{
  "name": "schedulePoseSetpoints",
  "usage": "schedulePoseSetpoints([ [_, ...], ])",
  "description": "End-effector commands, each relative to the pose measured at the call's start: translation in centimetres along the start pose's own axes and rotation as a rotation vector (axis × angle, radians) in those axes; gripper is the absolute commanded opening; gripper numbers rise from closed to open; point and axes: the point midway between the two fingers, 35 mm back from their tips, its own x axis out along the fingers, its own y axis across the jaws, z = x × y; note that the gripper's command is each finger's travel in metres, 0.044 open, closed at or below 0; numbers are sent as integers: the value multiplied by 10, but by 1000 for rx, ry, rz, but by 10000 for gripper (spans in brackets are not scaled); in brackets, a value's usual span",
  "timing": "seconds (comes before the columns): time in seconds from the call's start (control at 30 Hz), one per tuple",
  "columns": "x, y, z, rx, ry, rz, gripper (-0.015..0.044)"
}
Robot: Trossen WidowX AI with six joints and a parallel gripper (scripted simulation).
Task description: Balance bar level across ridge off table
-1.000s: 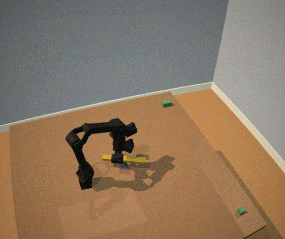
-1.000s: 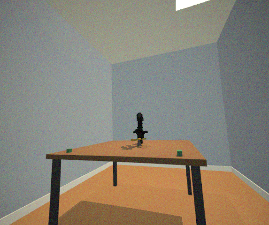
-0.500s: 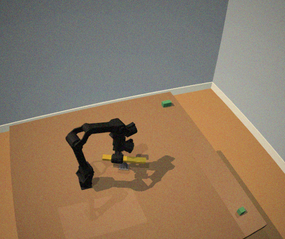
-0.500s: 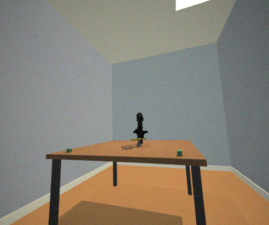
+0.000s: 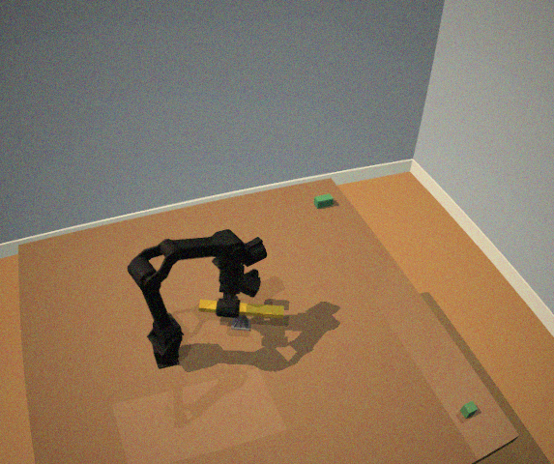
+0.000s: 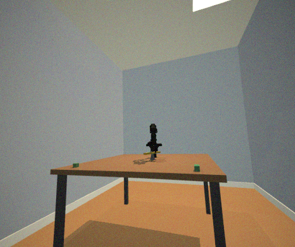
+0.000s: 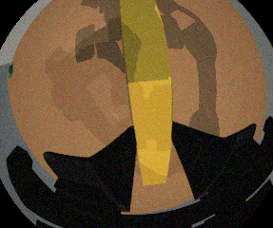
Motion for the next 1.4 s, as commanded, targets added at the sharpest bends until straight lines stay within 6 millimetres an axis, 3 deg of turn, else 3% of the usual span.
schedulePoseSetpoints([
  [0.0, 0, 0, 0, 0, 0, 0, 0],
  [0.37, 0, 0, 0, 0, 0, 0, 0],
  [0.6, 0, 0, 0, 0, 0, 0, 167],
  [1.37, 0, 0, 0, 0, 0, 0, 169],
])
